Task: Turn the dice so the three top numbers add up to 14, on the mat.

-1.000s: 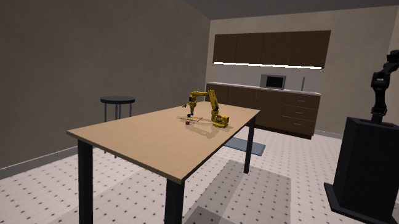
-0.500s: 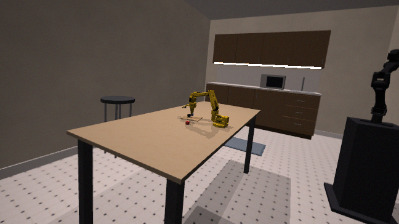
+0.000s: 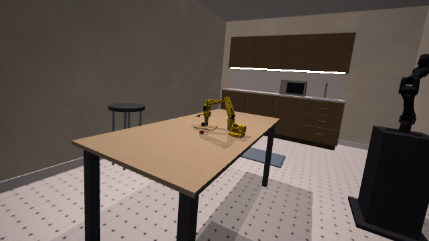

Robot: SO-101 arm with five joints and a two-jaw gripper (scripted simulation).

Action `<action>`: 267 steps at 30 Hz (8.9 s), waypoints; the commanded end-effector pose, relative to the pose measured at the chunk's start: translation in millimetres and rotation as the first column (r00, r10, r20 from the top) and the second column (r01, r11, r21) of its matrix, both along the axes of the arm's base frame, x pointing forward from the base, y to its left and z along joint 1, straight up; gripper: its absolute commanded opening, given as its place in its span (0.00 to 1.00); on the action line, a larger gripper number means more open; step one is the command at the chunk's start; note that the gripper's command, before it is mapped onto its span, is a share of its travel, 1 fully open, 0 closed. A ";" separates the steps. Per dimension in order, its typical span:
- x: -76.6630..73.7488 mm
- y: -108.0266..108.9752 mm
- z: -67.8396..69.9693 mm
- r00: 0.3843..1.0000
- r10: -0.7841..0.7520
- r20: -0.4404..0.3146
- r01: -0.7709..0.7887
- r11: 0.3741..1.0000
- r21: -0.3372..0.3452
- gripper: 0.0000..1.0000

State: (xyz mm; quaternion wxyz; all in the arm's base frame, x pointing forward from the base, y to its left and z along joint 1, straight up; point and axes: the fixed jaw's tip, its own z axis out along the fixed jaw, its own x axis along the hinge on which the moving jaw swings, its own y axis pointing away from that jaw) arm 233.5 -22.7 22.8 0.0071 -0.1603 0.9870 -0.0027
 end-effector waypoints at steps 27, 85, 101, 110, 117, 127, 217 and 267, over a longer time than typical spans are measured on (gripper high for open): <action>3.4 -2.7 -2.1 0.999 -0.018 0.028 0.018 1.000 -0.002 0.02; 4.9 -2.9 17.0 0.999 -0.018 0.038 0.018 1.000 -0.003 0.29; 1.0 -2.4 57.0 0.998 -0.019 0.060 0.019 1.000 -0.006 0.29; 1.8 -2.5 58.2 0.998 -0.019 0.068 0.019 1.000 -0.007 0.29; 1.8 -2.5 58.2 0.998 -0.019 0.068 0.019 1.000 -0.007 0.29; 1.8 -2.3 58.2 0.998 -0.019 0.068 0.020 1.000 -0.006 0.29; -62.1 187.9 43.7 0.926 -0.376 0.012 0.375 0.925 0.059 0.28; -60.1 189.7 0.6 0.926 -0.376 0.012 0.375 0.925 0.059 0.28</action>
